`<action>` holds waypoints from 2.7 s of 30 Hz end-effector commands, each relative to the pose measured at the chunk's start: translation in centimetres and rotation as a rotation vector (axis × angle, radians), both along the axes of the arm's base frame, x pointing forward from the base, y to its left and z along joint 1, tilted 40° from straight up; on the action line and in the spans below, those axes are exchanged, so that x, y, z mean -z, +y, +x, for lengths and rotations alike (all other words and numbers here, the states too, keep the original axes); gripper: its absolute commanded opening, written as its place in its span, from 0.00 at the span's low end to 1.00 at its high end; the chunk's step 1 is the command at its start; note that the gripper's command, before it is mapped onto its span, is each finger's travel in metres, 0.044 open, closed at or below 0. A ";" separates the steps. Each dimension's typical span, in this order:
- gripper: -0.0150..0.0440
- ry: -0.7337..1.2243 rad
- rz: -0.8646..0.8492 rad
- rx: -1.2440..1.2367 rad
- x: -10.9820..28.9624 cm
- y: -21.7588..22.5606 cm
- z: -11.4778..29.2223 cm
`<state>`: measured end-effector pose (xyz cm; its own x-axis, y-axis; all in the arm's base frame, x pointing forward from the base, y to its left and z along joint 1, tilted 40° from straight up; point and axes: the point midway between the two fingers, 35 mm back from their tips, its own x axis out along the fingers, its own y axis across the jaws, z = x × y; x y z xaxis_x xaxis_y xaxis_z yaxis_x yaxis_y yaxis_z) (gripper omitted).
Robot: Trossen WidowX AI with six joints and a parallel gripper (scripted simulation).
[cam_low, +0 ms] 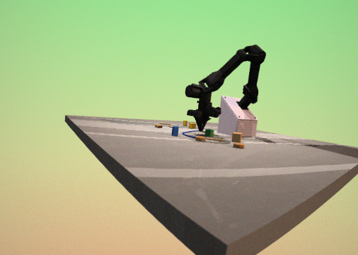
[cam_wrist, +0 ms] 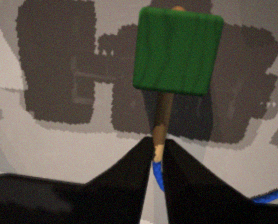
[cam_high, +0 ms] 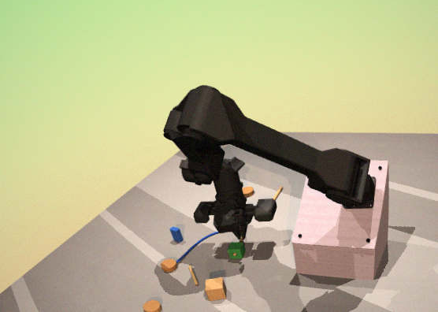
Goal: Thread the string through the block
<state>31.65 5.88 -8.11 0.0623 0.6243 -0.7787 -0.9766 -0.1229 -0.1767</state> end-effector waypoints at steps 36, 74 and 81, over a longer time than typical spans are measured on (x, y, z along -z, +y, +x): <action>0.46 -0.015 -0.002 0.014 -7.4 -3.6 -0.4; 0.46 1.766 0.174 2.150 -10.2 0.5 -1.9; 0.46 1.979 0.185 2.404 -10.5 0.9 -2.1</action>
